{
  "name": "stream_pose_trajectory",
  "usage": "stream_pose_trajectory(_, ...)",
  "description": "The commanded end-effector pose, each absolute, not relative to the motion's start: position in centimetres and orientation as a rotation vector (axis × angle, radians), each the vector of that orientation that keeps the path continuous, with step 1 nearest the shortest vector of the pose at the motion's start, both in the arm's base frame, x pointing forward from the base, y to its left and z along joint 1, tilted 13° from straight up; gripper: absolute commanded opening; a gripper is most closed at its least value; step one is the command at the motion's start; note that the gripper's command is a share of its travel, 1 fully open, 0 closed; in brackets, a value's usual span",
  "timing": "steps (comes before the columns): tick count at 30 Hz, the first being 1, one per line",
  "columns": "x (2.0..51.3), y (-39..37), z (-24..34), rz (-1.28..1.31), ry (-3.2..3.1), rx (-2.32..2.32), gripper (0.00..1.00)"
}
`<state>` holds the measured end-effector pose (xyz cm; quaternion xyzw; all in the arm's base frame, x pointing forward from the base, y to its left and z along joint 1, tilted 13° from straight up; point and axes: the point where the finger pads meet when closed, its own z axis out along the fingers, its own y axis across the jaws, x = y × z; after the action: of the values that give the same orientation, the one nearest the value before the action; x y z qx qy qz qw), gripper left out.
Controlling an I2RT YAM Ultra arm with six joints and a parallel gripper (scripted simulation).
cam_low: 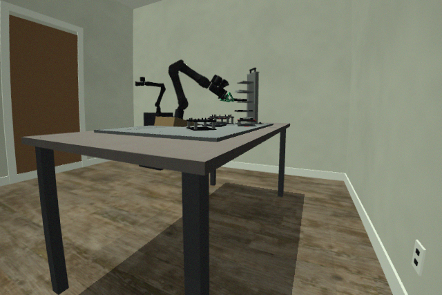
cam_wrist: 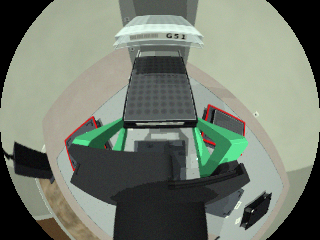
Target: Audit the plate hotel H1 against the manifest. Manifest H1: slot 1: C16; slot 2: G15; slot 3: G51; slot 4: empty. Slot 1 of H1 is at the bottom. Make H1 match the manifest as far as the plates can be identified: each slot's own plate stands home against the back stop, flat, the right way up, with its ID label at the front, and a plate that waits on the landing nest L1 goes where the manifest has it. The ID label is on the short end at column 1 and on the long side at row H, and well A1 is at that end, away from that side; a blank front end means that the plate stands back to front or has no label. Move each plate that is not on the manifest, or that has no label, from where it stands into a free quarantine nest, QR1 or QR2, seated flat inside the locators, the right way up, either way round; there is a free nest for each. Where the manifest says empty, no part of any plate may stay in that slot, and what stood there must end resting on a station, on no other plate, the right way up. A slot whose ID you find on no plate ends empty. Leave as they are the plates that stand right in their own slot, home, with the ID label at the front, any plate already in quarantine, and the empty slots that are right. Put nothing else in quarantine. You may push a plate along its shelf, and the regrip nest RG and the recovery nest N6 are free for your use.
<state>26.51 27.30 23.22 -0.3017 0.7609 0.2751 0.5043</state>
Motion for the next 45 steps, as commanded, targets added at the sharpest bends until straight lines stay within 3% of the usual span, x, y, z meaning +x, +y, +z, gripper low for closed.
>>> stream_pose_trajectory(1, 26.8, 27.9, 25.7, 0.684, 1.765, -0.708, 0.86)
stream_pose_trajectory(45, 28.5, 29.8, 24.6, 0.680, 1.774, -0.710, 0.86)
